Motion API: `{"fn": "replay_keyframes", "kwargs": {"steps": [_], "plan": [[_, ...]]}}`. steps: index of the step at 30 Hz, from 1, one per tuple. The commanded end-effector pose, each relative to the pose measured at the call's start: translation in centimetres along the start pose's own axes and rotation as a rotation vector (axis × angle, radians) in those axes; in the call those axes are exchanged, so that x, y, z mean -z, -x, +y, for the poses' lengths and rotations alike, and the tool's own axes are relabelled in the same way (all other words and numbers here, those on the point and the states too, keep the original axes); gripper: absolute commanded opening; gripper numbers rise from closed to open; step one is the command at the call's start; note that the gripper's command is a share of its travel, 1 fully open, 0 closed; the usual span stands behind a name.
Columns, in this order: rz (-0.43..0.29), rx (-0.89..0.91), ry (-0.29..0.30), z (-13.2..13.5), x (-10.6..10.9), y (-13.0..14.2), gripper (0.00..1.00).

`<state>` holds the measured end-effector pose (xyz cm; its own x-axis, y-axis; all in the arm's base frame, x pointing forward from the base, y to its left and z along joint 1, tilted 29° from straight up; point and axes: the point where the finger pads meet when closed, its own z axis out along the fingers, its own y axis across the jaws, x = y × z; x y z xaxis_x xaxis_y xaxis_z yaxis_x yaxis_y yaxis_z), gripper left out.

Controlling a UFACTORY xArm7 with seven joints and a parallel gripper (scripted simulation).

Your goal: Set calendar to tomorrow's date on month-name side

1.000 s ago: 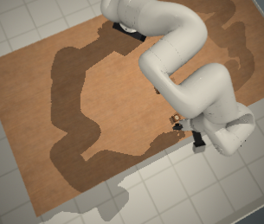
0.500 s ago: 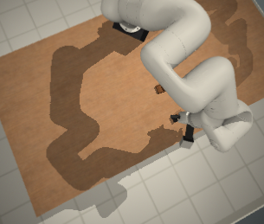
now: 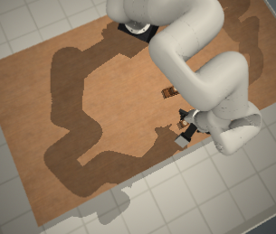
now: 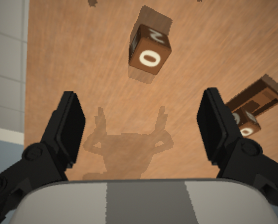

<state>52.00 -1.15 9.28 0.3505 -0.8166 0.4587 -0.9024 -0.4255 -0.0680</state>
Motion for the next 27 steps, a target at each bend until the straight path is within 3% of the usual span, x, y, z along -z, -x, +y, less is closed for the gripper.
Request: {"fn": "replay_keyframes", "kwargs": {"steps": [1,3,10,14,15,27], "plan": [[0.014,-0.170,-0.012,0.35,0.27,0.10,1.00],[0.014,-0.170,-0.012,0.35,0.27,0.10,1.00],[0.013,-0.425,-0.024,1.00,0.57,0.14,1.00],[0.013,-0.459,-0.025,1.08,0.61,0.14,1.00],[0.013,-0.459,-0.025,1.08,0.61,0.14,0.49],[0.013,-0.459,-0.025,1.08,0.61,0.14,0.49]]}}
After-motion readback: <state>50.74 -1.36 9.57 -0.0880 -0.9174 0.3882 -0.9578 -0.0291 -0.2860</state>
